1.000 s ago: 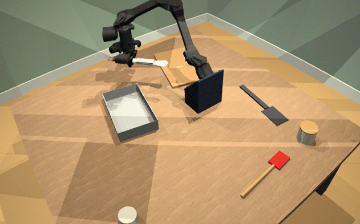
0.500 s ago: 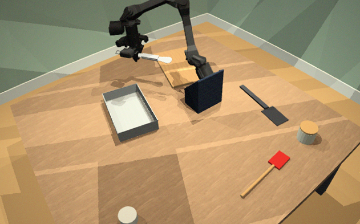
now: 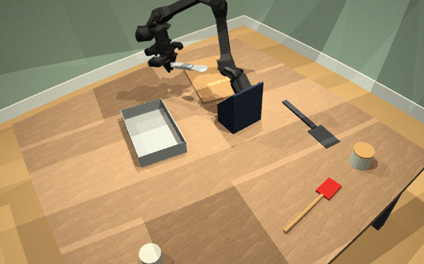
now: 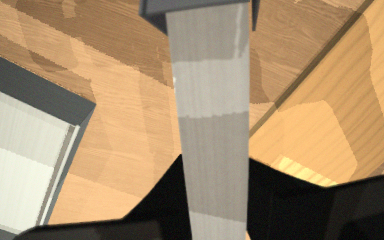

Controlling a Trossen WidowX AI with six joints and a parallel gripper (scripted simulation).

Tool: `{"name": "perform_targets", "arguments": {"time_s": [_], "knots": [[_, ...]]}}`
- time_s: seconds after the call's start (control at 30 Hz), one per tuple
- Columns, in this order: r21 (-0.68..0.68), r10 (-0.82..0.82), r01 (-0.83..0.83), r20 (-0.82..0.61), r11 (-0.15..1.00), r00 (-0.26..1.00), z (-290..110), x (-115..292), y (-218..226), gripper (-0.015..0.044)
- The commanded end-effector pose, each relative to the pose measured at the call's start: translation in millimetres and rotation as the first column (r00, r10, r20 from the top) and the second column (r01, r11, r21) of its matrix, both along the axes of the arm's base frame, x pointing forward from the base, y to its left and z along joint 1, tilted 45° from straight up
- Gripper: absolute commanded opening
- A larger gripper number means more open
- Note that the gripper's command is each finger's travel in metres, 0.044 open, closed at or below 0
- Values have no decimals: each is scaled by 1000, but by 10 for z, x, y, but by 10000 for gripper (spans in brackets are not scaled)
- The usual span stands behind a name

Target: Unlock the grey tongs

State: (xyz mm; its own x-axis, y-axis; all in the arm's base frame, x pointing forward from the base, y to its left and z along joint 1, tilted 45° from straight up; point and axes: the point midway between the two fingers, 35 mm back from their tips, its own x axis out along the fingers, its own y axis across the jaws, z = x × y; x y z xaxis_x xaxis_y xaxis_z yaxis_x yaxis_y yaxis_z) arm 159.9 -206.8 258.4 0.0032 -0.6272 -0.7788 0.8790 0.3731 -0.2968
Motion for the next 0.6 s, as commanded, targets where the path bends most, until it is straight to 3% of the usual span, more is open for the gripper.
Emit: {"name": "perform_targets", "arguments": {"time_s": [0.0, 0.57], "knots": [[24, -26, 25, 25, 999, 999, 3, -139, -43, -150], [112, -142, 131, 98, 985, 985, -51, -627, -196, -150]]}}
